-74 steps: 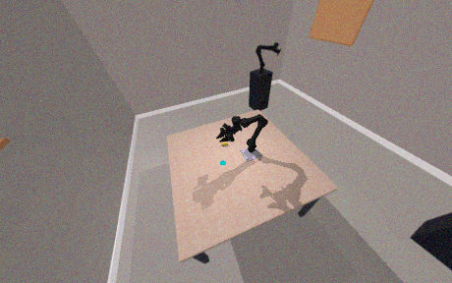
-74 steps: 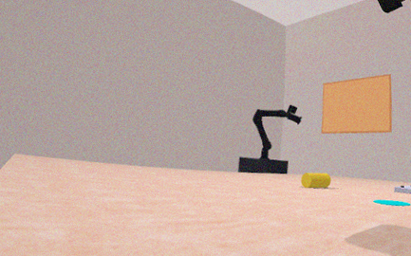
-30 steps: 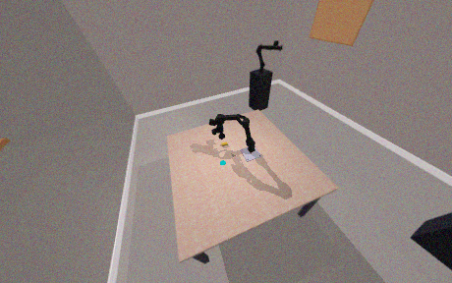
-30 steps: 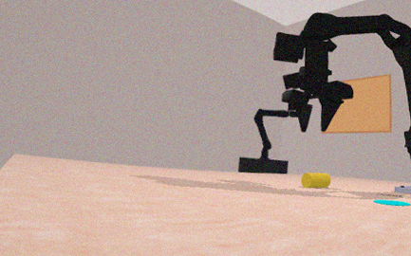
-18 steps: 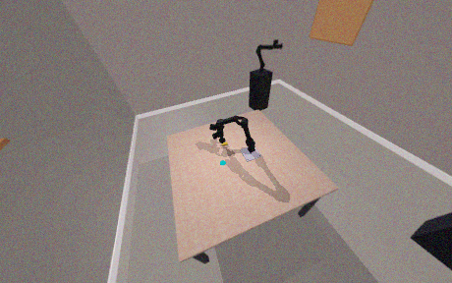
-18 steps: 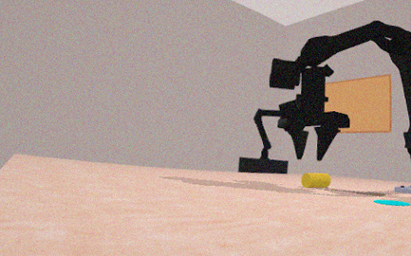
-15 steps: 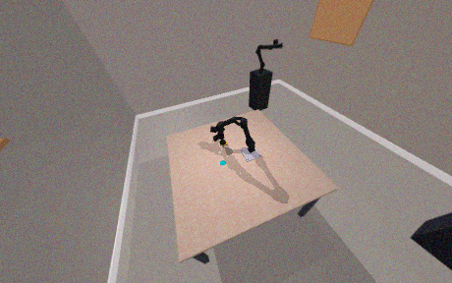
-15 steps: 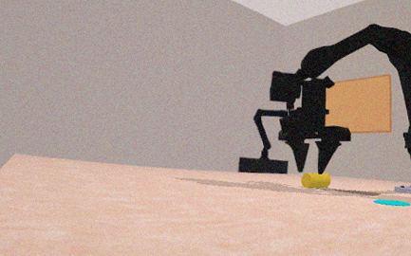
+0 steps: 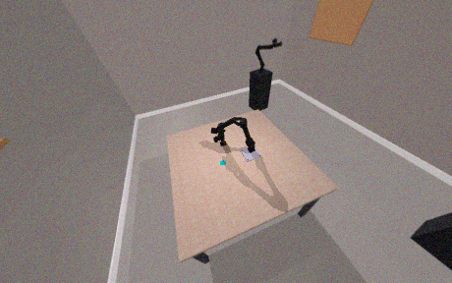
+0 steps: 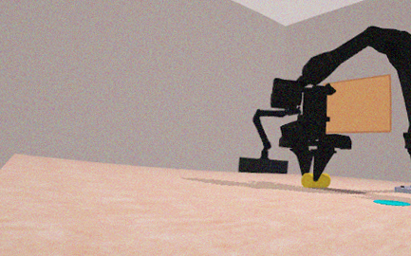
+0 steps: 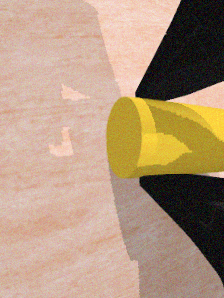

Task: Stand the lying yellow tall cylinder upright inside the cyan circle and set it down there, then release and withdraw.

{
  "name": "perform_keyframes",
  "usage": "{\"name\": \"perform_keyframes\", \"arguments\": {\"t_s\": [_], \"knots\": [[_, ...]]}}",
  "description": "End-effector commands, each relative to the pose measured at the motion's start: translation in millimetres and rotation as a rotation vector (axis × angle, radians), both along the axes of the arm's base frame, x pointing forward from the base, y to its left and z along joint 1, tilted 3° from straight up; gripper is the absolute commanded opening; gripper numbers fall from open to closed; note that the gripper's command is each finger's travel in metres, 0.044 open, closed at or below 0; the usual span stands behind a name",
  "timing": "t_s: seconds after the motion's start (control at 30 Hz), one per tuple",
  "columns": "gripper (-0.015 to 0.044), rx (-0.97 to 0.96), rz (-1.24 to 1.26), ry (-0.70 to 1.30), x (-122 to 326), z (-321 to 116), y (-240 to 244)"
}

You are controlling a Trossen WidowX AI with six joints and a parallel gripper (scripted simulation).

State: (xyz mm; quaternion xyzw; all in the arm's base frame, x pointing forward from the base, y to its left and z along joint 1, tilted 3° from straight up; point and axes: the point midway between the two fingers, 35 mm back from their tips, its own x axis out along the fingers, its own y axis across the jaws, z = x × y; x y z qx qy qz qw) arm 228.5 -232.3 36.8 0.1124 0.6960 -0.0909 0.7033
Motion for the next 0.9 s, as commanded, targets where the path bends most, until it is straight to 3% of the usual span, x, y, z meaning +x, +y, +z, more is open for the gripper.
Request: {"name": "perform_keyframes", "arguments": {"t_s": [0.0, 0.87], "knots": [[0.0105, 0.000, -0.005, -0.004, 1.2, 4.7, -0.8], [0.0105, 0.000, -0.004, -0.004, 1.8, 86.4, -5.3]]}}
